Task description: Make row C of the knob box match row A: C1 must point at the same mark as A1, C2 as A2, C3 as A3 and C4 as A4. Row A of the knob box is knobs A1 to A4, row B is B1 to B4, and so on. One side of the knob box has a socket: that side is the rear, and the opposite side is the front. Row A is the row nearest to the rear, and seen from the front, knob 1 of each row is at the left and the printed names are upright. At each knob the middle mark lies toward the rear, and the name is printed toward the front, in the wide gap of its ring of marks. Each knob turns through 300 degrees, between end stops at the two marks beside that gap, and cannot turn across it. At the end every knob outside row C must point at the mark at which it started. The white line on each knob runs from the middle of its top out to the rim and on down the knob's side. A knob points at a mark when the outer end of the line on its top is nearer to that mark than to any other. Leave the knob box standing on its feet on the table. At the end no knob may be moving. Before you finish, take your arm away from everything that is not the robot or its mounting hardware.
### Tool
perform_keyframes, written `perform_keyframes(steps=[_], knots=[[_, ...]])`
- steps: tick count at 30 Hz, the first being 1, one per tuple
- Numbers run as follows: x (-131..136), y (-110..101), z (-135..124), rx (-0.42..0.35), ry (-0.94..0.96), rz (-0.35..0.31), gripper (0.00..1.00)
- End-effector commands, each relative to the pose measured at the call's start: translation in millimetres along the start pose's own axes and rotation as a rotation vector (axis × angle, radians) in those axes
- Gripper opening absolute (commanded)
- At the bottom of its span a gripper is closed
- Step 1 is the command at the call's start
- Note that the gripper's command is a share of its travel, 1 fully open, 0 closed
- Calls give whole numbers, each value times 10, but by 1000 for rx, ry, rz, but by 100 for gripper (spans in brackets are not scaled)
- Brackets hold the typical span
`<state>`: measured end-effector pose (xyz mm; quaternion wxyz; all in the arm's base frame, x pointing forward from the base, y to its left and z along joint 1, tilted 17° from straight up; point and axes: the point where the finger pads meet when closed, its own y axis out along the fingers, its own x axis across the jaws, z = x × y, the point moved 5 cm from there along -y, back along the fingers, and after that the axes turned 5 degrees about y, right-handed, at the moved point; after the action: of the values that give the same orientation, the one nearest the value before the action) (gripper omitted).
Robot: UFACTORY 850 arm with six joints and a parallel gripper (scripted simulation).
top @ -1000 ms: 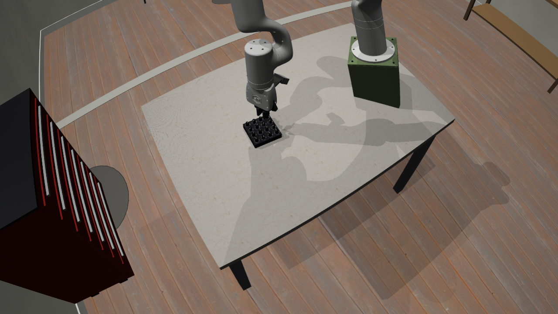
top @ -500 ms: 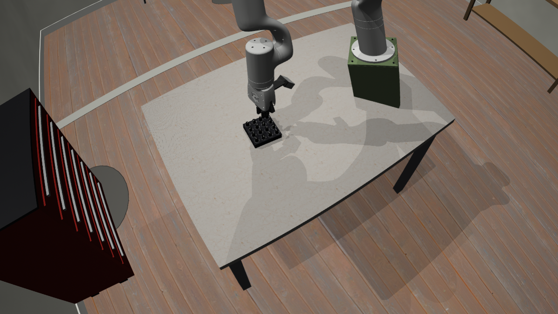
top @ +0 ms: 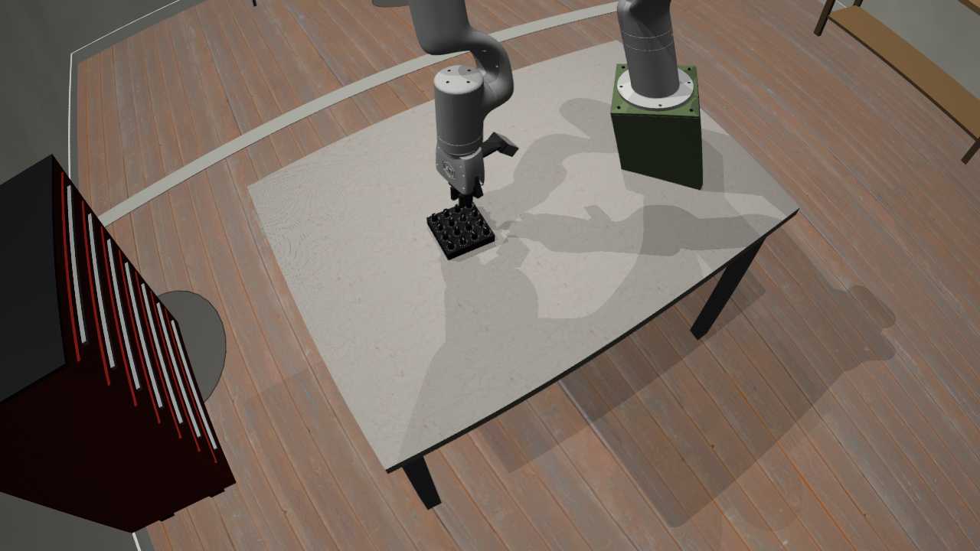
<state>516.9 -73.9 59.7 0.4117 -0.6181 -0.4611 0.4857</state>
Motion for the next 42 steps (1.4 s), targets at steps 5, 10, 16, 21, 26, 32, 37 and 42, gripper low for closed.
perform_keyframes(steps=[5, 10, 16, 21, 26, 32, 37, 42], knots=[[0, -4, -6, -2, 0, 0, 19], [0, -4, -6, -2, 0, 0, 19], [0, -4, -6, -2, 0, 0, 19], [0, 0, -6, -2, 0, 0, 19], [0, 7, -6, -2, 0, 0, 19], [0, 35, -4, -3, 0, 0, 19], [0, 81, -3, -3, 0, 0, 19], [0, 129, -1, -3, 0, 0, 19]])
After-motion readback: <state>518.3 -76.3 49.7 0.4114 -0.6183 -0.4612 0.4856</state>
